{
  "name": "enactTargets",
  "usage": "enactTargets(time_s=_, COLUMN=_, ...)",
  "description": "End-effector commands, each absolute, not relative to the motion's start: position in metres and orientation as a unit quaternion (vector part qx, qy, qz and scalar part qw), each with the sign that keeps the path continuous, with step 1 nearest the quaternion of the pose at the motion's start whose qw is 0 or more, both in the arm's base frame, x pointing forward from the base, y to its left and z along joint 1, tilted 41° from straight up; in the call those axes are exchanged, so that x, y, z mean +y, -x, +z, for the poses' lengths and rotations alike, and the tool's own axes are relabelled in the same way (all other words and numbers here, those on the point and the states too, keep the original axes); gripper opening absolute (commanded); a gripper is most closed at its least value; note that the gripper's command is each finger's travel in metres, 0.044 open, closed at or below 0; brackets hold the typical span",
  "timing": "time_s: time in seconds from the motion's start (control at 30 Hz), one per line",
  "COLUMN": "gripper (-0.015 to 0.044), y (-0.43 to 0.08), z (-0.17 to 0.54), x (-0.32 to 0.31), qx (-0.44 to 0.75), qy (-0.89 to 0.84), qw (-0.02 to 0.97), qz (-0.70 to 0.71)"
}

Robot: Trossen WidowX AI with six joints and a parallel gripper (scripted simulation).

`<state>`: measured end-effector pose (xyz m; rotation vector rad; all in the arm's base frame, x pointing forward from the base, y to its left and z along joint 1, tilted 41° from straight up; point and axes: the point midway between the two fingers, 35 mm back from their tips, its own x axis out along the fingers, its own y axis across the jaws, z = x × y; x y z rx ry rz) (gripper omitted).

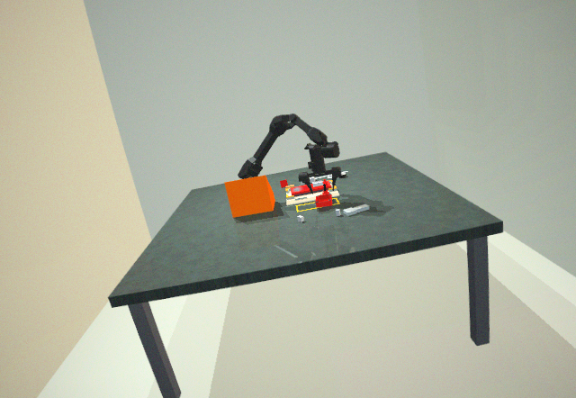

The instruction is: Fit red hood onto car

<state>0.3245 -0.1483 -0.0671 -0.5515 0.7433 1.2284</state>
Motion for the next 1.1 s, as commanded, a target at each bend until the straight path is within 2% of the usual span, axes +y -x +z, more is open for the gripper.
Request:
enactTargets(time_s=0.0, gripper=0.044, y=-0.324, z=-0.069, x=-0.145, qx=0.336, qy=0.247, qw=0.719, qz=0.556)
enactTargets(time_s=1.07, gripper=0.044, y=-0.326, z=-0.082, x=-0.134, qx=0.336, qy=0.246, qw=0.72, qz=0.556)
